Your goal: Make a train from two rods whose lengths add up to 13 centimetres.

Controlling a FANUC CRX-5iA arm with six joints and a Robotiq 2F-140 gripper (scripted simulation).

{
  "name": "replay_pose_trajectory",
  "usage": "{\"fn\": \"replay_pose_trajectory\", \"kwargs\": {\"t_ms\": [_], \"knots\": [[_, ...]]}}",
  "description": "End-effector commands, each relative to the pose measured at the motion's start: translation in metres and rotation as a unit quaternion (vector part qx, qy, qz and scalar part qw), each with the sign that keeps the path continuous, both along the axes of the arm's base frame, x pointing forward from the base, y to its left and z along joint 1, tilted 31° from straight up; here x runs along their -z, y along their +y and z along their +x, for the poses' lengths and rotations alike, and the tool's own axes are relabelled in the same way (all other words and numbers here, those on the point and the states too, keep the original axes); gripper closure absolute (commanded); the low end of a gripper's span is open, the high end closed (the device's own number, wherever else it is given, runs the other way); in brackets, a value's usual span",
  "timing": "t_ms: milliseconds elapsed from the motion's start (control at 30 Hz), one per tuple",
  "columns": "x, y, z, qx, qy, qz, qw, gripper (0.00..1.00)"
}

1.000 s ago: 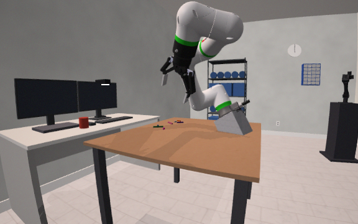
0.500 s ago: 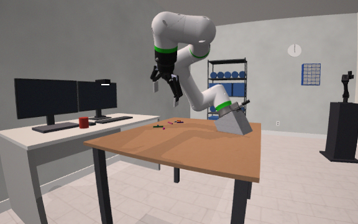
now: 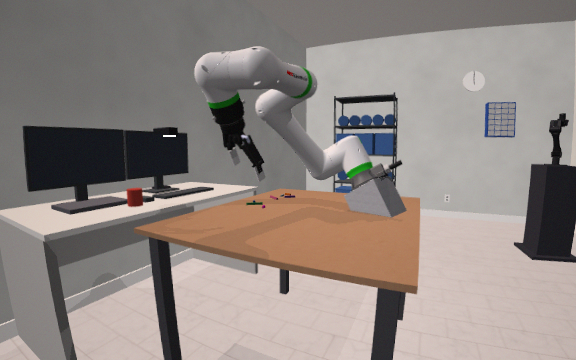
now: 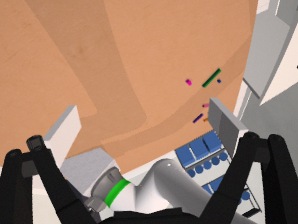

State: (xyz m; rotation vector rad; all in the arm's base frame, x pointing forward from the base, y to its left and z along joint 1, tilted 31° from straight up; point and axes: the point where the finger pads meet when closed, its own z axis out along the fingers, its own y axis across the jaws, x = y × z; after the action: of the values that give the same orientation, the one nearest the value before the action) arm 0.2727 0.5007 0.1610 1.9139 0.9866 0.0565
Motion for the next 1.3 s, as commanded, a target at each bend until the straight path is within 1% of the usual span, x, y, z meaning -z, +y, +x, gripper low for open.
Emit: {"fn": "replay_pose_trajectory", "kwargs": {"t_ms": [0,67,100,233,533,567,633,667,867,1133,1200,1233,1267], "knots": [[-0.006,-0.022,0.034,0.03,0.021,0.021,0.999,0.0],[-0.006,-0.022,0.034,0.03,0.021,0.021,0.999,0.0],[-0.009,-0.037,0.053,0.049,0.033,0.034,0.998,0.0],[-0.013,-0.057,0.074,0.072,0.047,0.052,0.995,0.0],[-0.024,-0.112,0.125,0.131,0.076,0.103,0.983,0.0],[-0.025,-0.118,0.13,0.137,0.079,0.109,0.981,0.0],[-0.025,-0.118,0.13,0.137,0.079,0.109,0.981,0.0],[-0.029,-0.138,0.144,0.156,0.086,0.127,0.976,0.0],[-0.036,-0.176,0.168,0.191,0.097,0.163,0.963,0.0],[-0.047,-0.234,0.196,0.239,0.106,0.218,0.94,0.0],[-0.047,-0.234,0.196,0.239,0.106,0.218,0.94,0.0],[-0.052,-0.256,0.205,0.256,0.107,0.239,0.93,0.0],[-0.053,-0.261,0.207,0.26,0.107,0.245,0.928,0.0]]}}
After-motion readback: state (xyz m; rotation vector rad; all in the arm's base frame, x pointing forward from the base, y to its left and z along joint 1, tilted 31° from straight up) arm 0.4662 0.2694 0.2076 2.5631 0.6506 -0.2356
